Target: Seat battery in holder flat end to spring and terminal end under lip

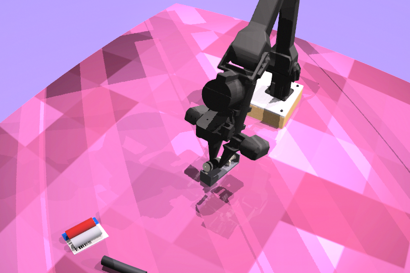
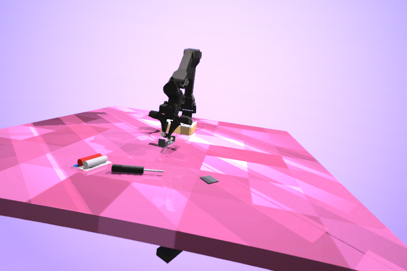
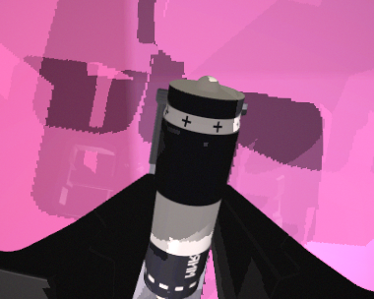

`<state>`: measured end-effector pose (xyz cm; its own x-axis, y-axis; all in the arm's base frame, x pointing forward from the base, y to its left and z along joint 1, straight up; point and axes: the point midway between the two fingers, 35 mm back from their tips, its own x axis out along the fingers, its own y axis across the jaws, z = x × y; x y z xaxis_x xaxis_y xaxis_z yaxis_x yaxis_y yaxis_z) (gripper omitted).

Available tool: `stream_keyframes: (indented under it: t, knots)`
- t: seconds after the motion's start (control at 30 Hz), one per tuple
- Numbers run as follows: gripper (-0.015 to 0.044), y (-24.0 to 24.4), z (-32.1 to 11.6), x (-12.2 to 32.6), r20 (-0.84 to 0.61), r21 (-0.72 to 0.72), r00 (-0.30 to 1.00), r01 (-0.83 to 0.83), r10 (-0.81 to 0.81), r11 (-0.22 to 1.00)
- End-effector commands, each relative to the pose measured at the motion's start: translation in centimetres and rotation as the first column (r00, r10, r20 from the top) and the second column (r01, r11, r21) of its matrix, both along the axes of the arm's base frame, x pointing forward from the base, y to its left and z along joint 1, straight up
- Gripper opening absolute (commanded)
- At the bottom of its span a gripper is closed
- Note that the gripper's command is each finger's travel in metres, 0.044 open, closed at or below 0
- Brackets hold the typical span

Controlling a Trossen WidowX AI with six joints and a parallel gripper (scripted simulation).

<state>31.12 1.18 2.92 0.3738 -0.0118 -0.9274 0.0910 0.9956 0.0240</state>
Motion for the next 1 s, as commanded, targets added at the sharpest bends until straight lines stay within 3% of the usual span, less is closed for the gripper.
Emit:
stream_keyframes:
  t: [0.0, 0.97]
  knots:
    - [0.0065, -0.01, -0.21, -0.16, 0.017, -0.004, 1.0, 0.003, -0.003, 1.0]
    - [0.0065, 0.04, -1.1, -1.02, 0.164, -0.015, 0.986, 0.006, -0.004, 1.0]
